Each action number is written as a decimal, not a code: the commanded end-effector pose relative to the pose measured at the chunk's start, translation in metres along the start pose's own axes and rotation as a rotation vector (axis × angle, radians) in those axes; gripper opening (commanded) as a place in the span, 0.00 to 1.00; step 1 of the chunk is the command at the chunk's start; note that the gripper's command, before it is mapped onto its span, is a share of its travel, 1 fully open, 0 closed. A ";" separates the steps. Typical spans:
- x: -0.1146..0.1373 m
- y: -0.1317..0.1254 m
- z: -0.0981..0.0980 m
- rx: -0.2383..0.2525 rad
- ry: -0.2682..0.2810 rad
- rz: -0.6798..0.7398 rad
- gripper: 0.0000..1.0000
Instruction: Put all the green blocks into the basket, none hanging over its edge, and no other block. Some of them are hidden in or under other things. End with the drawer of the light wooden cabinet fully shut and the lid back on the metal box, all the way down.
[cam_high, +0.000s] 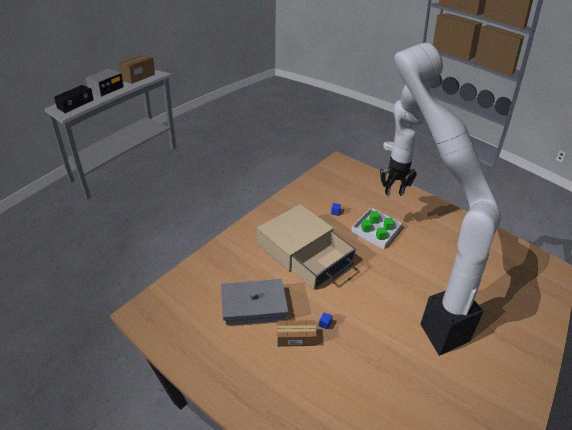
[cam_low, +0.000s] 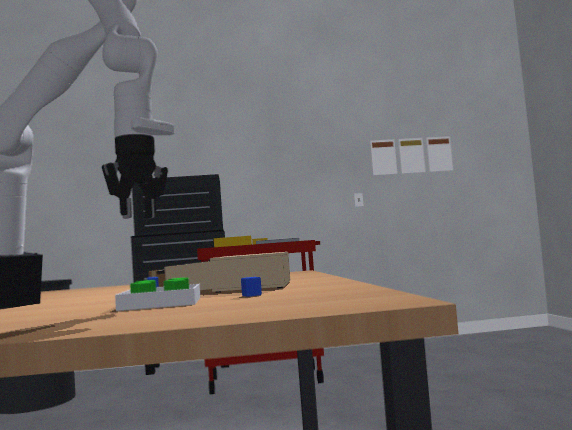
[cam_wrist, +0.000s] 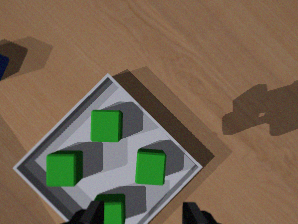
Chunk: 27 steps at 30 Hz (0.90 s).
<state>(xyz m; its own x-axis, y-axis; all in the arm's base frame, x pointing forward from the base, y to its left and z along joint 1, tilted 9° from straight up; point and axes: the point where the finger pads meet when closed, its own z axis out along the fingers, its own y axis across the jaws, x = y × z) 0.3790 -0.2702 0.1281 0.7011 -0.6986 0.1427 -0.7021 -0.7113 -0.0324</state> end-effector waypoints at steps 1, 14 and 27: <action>-0.002 -0.005 0.000 0.000 0.000 0.013 0.54; -0.033 -0.059 0.005 -0.001 -0.014 0.168 0.54; -0.088 -0.127 0.009 -0.009 -0.022 0.403 0.54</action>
<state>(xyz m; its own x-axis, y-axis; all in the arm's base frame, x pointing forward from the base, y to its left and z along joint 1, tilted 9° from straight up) 0.4048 -0.1472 0.1129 0.4459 -0.8897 0.0985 -0.8881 -0.4534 -0.0751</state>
